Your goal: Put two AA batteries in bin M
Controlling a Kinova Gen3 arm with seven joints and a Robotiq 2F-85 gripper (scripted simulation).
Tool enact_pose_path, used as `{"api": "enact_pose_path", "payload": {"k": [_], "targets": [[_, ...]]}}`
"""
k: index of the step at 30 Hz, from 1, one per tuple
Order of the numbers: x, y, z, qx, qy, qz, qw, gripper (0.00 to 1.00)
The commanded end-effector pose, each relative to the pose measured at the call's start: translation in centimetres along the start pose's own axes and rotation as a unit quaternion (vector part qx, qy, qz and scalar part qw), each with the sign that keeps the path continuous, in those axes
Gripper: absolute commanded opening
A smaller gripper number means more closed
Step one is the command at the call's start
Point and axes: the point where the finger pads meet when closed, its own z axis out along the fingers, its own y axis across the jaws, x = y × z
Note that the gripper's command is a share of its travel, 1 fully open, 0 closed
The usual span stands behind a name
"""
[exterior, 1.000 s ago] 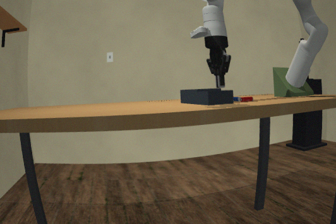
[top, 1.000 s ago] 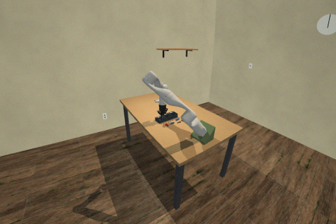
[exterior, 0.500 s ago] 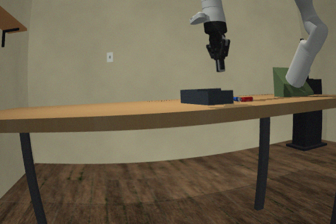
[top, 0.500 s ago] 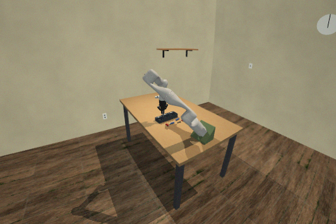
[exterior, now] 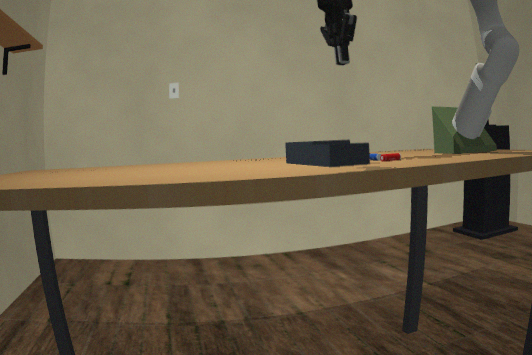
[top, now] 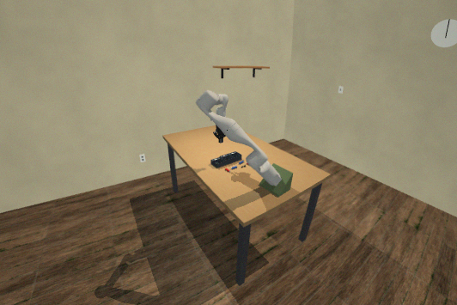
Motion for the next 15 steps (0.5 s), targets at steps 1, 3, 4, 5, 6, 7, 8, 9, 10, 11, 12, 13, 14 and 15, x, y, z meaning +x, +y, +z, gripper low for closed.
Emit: {"api": "enact_pose_path", "payload": {"k": [1,3,4,5,6,7,8,9,10,11,12,13,14,15], "targets": [[0.2,0.1,-0.5,-0.001,0.004,-0.001,1.000,0.09],[0.2,0.1,-0.5,-0.001,0.004,-0.001,1.000,0.09],[0.2,0.1,-0.5,-0.001,0.004,-0.001,1.000,0.09],[0.2,0.1,-0.5,-0.001,0.004,-0.001,1.000,0.09],[-0.3,0.1,0.2,-0.002,0.004,-0.026,1.000,0.29],[-0.8,0.0,0.8,-0.002,0.004,-0.026,1.000,0.29],[-1.4,0.0,1.5,-0.002,0.004,-0.026,1.000,0.29],[-1.9,-0.1,2.2,-0.002,0.004,-0.026,1.000,0.29],[-2.4,-0.1,2.8,-0.002,0.004,-0.026,1.000,0.29],[-2.9,-0.2,3.5,-0.001,0.004,-0.026,1.000,0.29],[-2.9,-0.2,3.5,-0.001,0.004,-0.026,1.000,0.29],[-2.9,-0.2,3.5,-0.001,0.004,-0.026,1.000,0.29],[-3.4,-0.2,4.1,-0.001,0.004,-0.026,1.000,0.29],[-3.9,-0.3,4.8,-0.001,0.004,-0.026,1.000,0.29]]}}
